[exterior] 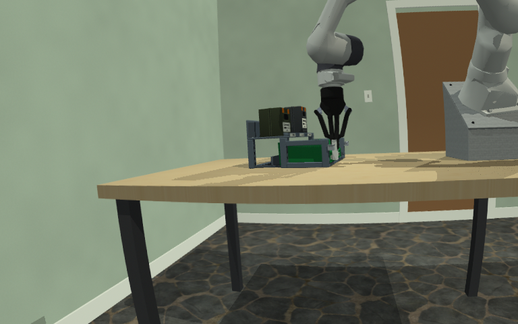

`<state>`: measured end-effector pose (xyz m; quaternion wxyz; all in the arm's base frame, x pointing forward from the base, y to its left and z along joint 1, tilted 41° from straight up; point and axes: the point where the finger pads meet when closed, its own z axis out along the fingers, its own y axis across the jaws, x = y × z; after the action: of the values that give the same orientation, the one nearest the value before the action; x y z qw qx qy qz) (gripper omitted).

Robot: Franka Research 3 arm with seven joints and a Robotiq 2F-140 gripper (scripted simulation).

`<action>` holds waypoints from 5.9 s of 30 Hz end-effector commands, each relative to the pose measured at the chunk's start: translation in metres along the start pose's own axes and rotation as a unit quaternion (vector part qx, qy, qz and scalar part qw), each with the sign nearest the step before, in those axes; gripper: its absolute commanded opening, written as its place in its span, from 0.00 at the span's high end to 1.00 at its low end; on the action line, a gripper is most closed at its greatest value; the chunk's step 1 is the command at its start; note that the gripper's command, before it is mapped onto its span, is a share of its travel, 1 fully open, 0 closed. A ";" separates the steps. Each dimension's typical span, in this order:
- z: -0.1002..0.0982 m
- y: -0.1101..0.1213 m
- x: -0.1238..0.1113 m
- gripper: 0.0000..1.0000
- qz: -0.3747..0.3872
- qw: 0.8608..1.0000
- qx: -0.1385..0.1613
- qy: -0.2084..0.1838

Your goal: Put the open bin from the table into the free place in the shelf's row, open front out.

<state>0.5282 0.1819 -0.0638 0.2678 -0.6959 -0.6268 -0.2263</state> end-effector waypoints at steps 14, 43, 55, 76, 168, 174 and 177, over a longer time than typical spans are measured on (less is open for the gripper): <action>0.001 0.006 0.001 1.00 0.005 1.000 0.002 0.001; 0.001 0.012 0.000 1.00 0.005 1.000 0.002 0.001; 0.001 0.012 0.000 1.00 0.005 1.000 0.002 0.001; 0.001 0.012 0.000 1.00 0.005 1.000 0.002 0.001; -0.079 -0.007 0.001 1.00 0.005 1.000 0.002 0.001; -0.079 -0.007 0.001 1.00 0.005 1.000 0.002 0.001; -0.079 -0.007 0.001 1.00 0.005 1.000 0.002 0.001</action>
<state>0.5239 0.1313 -0.0039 0.2692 -0.6967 -0.6256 -0.2255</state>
